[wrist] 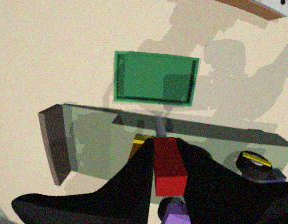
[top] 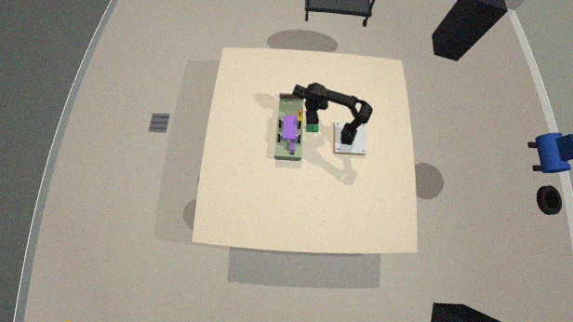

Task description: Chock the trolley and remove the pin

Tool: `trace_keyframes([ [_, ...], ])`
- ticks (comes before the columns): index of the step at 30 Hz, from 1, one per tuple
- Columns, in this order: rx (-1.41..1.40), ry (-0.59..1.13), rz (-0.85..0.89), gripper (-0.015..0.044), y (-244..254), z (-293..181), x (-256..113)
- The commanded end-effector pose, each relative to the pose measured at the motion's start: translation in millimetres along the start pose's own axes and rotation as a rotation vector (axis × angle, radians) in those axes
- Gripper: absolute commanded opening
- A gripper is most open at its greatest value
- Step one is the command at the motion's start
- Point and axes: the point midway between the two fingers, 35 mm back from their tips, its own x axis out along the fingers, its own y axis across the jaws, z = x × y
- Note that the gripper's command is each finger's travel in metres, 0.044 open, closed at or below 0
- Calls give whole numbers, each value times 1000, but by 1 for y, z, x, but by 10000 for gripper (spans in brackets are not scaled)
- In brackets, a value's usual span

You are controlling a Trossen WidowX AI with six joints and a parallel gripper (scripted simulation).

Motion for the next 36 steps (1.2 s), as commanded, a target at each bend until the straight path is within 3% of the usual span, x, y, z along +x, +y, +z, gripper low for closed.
trace_keyframes([
  [1,34,0,10,0,0,0,0],
  [19,85,-10,20,0,-4,29,20],
  [36,83,-17,191,0,17,30,68],
])
